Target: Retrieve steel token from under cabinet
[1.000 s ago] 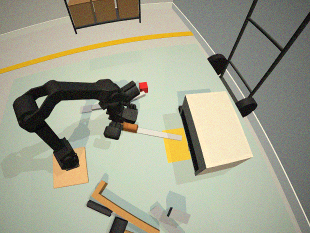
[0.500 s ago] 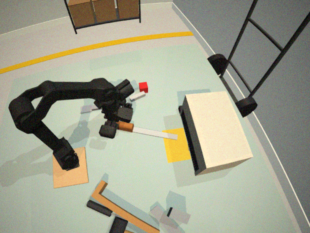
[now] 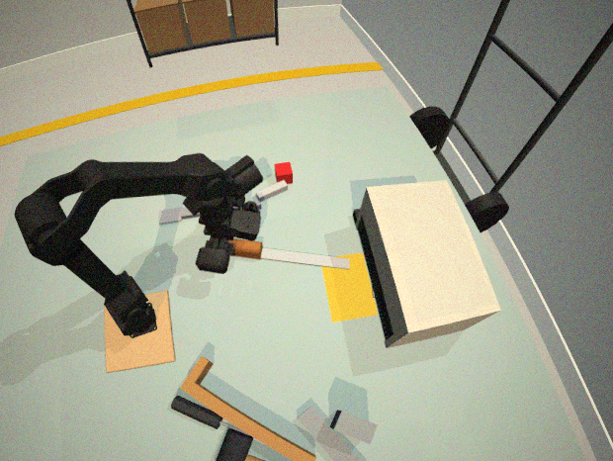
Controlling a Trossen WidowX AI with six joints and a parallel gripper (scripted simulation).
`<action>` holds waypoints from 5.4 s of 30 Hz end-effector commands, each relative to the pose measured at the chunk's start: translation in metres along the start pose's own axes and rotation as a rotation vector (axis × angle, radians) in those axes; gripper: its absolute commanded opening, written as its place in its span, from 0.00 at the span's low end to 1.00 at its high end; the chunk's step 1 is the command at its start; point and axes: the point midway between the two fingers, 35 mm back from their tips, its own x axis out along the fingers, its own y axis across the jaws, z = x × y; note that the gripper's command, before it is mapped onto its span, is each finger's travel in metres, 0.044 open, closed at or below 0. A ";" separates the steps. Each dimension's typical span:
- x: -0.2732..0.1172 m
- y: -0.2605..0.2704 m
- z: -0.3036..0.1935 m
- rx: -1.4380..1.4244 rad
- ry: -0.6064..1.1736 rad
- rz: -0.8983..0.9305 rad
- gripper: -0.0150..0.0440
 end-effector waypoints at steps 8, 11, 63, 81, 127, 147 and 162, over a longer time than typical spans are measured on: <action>-0.001 0.000 0.000 -0.093 -0.004 0.002 0.25; -0.001 0.000 0.000 -0.116 -0.004 0.002 0.25; -0.001 0.001 -0.001 -0.527 -0.005 0.001 0.25; -0.001 0.001 -0.001 -0.669 -0.005 0.001 0.25; -0.001 -0.009 0.008 -0.953 -0.005 -0.001 0.25; -0.001 -0.024 0.021 -0.967 -0.006 -0.002 0.25; -0.001 -0.035 0.031 -0.971 -0.006 -0.004 0.25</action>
